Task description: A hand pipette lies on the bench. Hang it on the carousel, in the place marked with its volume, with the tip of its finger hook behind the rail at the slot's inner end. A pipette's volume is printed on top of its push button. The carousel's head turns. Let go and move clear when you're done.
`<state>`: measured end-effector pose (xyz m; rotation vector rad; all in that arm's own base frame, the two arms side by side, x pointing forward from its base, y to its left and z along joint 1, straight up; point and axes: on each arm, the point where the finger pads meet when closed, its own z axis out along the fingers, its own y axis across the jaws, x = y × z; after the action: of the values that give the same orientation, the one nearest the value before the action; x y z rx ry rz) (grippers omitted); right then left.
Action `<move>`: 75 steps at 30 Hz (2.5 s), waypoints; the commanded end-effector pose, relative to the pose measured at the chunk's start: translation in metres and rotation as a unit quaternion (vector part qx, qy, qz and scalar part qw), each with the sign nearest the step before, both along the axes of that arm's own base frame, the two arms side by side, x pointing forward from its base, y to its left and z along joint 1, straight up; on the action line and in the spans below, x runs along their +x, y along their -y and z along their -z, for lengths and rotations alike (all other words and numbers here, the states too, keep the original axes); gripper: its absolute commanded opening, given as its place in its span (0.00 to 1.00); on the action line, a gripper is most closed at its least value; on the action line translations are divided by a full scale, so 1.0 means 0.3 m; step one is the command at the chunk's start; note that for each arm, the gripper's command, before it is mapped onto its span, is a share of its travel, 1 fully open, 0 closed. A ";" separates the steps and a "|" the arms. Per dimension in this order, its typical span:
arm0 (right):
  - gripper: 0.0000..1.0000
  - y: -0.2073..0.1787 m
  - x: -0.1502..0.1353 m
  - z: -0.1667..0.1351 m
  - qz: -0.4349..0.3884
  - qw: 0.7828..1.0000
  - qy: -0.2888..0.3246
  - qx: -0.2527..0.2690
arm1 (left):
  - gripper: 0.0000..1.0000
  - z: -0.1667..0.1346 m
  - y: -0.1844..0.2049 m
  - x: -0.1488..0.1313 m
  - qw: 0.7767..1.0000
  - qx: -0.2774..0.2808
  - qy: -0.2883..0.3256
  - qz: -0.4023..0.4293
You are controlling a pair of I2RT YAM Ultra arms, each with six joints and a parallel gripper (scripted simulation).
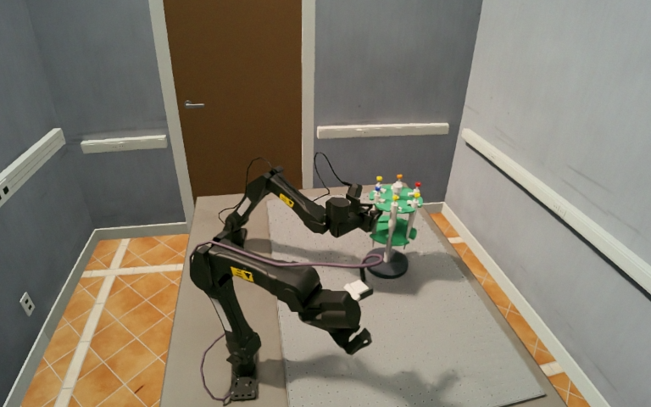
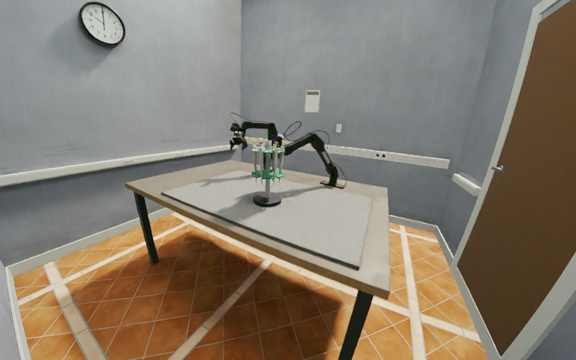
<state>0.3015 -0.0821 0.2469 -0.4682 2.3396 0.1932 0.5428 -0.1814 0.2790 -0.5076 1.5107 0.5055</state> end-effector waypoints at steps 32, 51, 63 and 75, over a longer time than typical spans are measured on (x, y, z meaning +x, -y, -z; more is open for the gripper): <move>1.00 0.011 0.012 -0.020 -0.001 1.000 0.015 0.000 | 0.50 -0.033 -0.027 -0.006 0.994 -0.004 0.011 0.107; 1.00 0.011 0.012 -0.020 -0.001 1.000 0.015 0.000 | 0.50 -0.033 -0.025 -0.007 0.963 -0.001 0.013 0.270; 1.00 0.011 0.012 -0.020 -0.001 1.000 0.015 0.000 | 0.50 -0.026 -0.025 -0.005 0.957 0.000 0.008 0.290; 1.00 0.011 0.012 -0.020 -0.001 1.000 0.015 0.000 | 0.50 -0.066 0.016 -0.002 0.929 0.001 0.019 0.369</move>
<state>0.3015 -0.0821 0.2469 -0.4682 2.3396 0.1932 0.5445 -0.1746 0.2760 0.0477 1.5740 -0.0467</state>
